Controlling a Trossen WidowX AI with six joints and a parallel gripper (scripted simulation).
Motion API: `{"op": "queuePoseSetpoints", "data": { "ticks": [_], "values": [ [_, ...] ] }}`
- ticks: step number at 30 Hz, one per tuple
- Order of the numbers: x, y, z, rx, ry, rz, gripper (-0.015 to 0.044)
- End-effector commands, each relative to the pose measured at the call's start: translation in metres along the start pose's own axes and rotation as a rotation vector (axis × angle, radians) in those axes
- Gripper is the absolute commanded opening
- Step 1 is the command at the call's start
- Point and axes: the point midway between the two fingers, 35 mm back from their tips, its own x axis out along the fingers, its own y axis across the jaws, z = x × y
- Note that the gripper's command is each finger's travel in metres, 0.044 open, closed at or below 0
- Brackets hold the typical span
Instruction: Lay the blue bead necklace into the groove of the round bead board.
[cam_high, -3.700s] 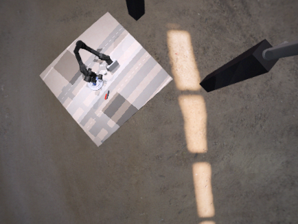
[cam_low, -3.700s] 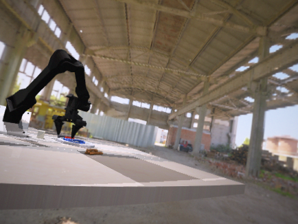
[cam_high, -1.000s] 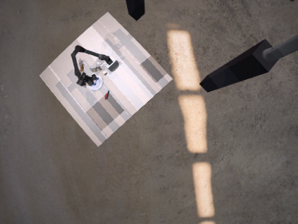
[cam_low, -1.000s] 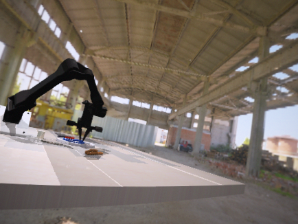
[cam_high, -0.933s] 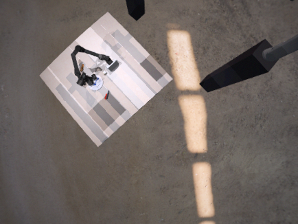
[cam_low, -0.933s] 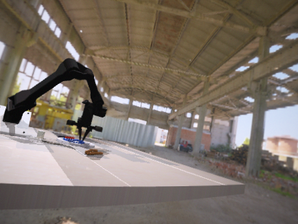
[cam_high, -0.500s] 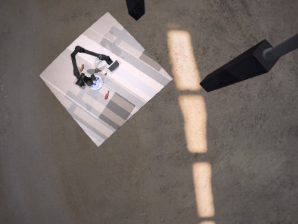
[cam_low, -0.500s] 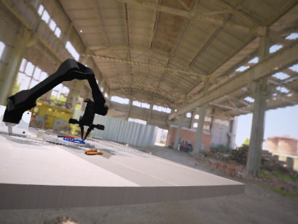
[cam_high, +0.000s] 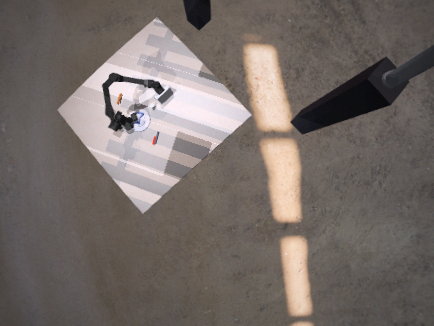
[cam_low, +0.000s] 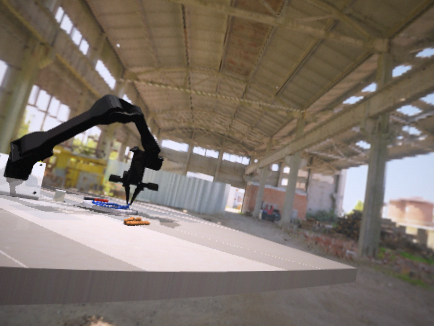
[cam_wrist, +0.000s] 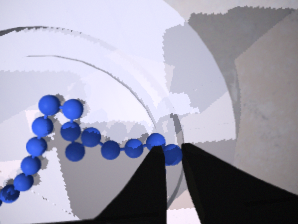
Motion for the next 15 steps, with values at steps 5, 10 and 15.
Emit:
{"op": "queuePoseSetpoints", "data": {
  "ticks": [5,10,15],
  "values": [
    [0.004,-0.002,0.003,0.004,-0.002,0.003,0.0],
    [0.012,-0.002,0.003,0.004,-0.001,0.003,0.0],
    [0.007,-0.002,0.002,0.011,-0.002,0.002,0.0131]
  ]
}}
